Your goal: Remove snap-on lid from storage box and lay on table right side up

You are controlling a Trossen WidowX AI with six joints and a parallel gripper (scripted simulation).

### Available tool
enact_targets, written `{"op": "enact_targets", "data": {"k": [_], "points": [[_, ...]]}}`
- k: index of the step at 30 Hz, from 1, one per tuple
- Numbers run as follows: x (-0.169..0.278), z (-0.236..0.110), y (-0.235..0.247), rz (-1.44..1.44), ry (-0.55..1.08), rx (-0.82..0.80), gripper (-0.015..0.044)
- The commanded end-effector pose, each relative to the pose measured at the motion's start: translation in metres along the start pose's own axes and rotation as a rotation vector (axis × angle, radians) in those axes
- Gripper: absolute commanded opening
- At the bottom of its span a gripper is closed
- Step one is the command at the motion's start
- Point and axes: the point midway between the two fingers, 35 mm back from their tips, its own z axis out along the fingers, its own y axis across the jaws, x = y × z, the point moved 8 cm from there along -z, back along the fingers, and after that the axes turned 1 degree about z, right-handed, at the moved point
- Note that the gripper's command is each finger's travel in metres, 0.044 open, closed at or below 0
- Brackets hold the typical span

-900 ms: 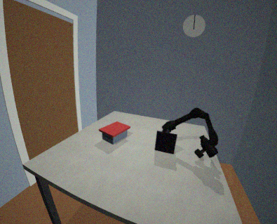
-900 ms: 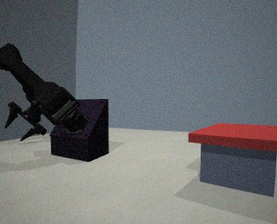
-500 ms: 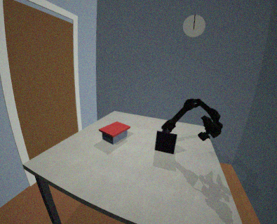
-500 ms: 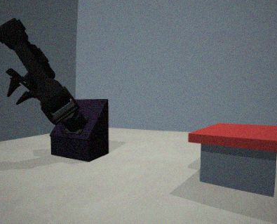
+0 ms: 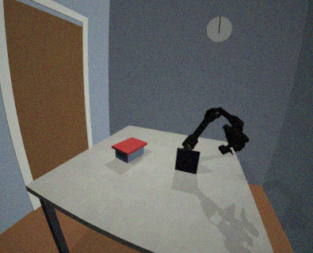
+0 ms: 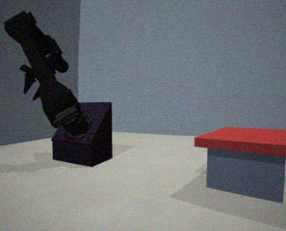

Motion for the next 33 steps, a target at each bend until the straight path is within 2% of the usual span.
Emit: {"op": "enact_targets", "data": {"k": [1,4,11,13,18,21,24,31,33], "points": [[-0.004,-0.017,-0.017,0.080,-0.056,0.049,0.0235],[-0.007,-0.031,-0.031,0.146,-0.108,0.079,0.0235],[-0.013,-0.092,-0.098,0.495,-0.388,0.191,0.0235],[-0.013,-0.098,-0.105,0.536,-0.420,0.201,0.0235],[-0.008,-0.140,-0.161,0.855,-0.679,0.241,0.0235],[0.000,-0.164,-0.197,1.071,-0.850,0.243,0.0235],[0.006,-0.174,-0.214,1.180,-0.934,0.237,0.0235],[0.047,-0.213,-0.297,1.721,-1.348,0.160,0.0235],[0.052,-0.216,-0.305,1.775,-1.389,0.150,0.0235]]}}
